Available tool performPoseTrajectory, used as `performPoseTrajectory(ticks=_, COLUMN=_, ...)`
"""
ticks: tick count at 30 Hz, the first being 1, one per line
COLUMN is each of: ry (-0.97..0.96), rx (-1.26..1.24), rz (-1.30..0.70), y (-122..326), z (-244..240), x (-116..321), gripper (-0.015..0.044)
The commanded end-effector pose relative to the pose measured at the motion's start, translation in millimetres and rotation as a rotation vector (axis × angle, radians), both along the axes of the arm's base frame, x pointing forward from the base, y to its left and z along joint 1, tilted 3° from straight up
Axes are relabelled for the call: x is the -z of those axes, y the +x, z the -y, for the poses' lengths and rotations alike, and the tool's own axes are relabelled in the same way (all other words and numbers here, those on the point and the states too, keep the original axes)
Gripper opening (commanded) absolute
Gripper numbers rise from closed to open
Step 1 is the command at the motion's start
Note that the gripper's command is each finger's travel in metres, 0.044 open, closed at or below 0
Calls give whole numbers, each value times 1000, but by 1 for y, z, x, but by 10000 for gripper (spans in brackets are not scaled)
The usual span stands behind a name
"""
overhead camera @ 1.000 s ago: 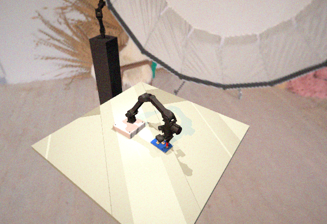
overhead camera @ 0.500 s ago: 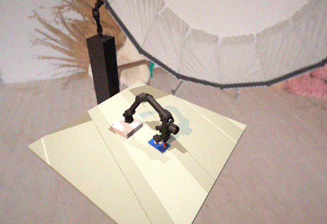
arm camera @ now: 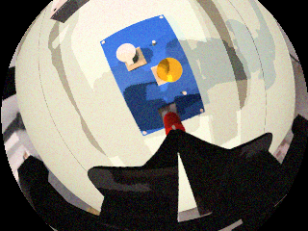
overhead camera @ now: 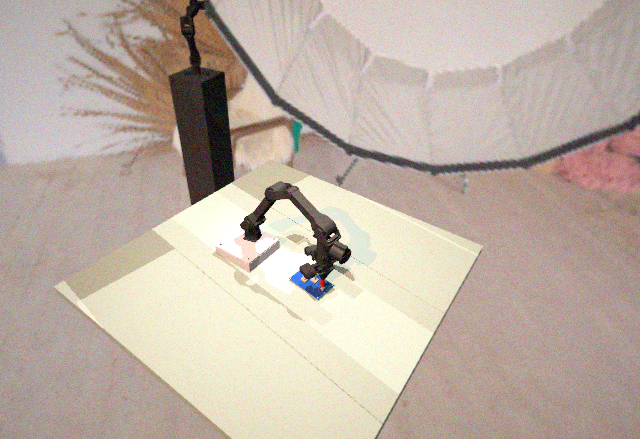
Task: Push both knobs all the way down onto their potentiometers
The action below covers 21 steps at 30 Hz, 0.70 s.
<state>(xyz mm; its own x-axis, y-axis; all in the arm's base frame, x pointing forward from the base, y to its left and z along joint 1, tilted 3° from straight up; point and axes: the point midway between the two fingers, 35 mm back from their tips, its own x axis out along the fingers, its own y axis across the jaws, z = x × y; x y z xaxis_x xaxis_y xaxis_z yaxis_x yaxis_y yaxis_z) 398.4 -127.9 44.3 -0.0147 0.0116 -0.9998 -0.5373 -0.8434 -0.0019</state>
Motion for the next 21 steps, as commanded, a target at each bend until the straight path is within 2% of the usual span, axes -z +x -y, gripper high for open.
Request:
performPoseTrajectory(ticks=1, ry=7, rx=-3, rz=-4, y=0, z=-1, x=10, gripper=0)
performPoseTrajectory(ticks=21, ry=7, rx=-3, rz=-4, y=0, z=-1, x=13, gripper=0)
